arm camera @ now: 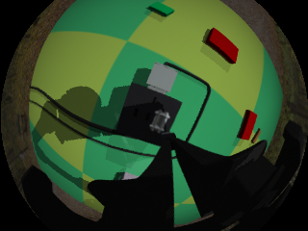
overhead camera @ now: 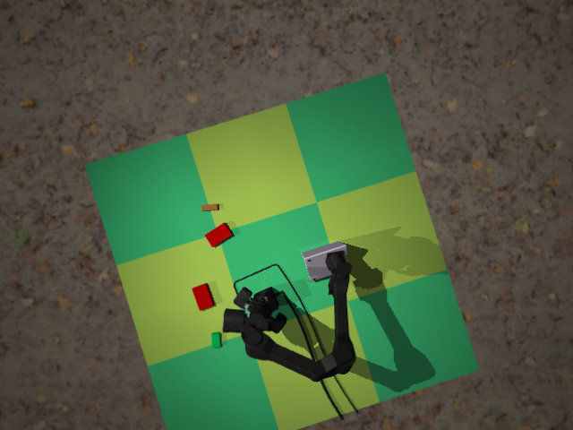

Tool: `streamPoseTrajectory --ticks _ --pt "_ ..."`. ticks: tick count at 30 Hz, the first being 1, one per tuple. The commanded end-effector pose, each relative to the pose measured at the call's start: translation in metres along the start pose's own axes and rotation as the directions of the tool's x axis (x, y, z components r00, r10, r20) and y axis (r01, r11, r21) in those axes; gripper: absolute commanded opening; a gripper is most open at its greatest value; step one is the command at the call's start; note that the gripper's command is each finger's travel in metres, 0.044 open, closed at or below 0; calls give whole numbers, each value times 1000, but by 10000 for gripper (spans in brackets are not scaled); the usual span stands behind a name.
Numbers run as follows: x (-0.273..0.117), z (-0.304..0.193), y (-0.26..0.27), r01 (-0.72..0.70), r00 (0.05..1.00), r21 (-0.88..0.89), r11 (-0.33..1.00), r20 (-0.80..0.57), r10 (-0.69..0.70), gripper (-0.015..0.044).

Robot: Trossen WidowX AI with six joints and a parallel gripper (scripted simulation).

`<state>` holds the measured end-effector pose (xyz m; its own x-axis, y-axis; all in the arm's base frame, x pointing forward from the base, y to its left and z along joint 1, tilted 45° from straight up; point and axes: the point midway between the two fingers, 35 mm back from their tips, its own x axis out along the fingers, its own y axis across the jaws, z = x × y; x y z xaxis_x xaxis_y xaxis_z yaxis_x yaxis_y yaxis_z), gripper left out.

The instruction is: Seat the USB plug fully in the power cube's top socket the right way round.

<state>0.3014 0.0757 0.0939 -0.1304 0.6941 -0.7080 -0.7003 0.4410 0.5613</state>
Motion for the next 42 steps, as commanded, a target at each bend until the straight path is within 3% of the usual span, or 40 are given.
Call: streamPoseTrajectory --ticks 1,14,27,37,42 --pt "0 0 0 0 1000 -95 995 0 0 0" --pt "0 0 0 0 1000 -422 907 0 0 0" --pt "0 0 0 0 1000 -700 714 0 0 0" --pt "0 0 0 0 1000 -859 512 0 0 0" --pt "0 0 0 0 1000 -868 497 0 0 0"
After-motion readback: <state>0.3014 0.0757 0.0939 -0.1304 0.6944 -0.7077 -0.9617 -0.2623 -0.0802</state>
